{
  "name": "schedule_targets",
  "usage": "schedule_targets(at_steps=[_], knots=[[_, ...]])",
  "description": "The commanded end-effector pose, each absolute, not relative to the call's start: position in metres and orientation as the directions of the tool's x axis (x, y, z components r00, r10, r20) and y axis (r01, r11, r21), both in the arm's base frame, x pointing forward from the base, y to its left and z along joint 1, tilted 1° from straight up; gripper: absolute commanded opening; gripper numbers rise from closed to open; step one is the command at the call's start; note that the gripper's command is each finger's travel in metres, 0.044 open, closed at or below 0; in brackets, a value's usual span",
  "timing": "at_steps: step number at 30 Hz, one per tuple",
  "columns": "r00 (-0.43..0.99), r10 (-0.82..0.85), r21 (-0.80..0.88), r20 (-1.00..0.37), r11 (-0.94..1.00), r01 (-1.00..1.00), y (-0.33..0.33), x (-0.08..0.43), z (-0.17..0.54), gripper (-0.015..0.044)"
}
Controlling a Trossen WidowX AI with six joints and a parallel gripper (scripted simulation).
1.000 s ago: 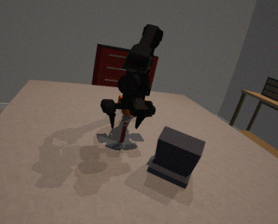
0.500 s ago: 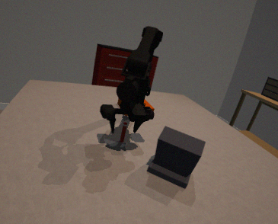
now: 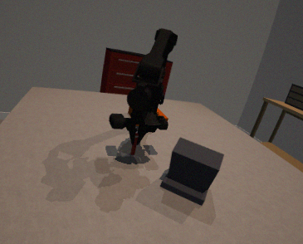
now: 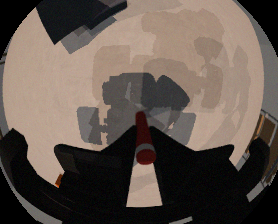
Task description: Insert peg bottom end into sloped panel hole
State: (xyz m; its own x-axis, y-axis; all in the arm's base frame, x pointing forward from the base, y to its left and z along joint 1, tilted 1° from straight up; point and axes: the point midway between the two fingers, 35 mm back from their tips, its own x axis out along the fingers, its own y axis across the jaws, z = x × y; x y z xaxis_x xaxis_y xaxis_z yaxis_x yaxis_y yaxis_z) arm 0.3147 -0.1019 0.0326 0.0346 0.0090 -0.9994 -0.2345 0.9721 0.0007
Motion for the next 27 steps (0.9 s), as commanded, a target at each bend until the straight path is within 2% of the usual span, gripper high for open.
schedule_targets(at_steps=[1, 4, 27], knots=[[0.035, 0.009, 0.001, -0.999, 0.972, -0.234, -0.102, 0.315, 0.033, 0.0020], [0.035, 0.009, 0.001, -0.999, 0.972, -0.234, -0.102, 0.315, 0.033, 0.0000], [0.032, 0.007, -0.001, -0.999, 0.971, -0.237, -0.101, 0.312, 0.113, 0.0000]])
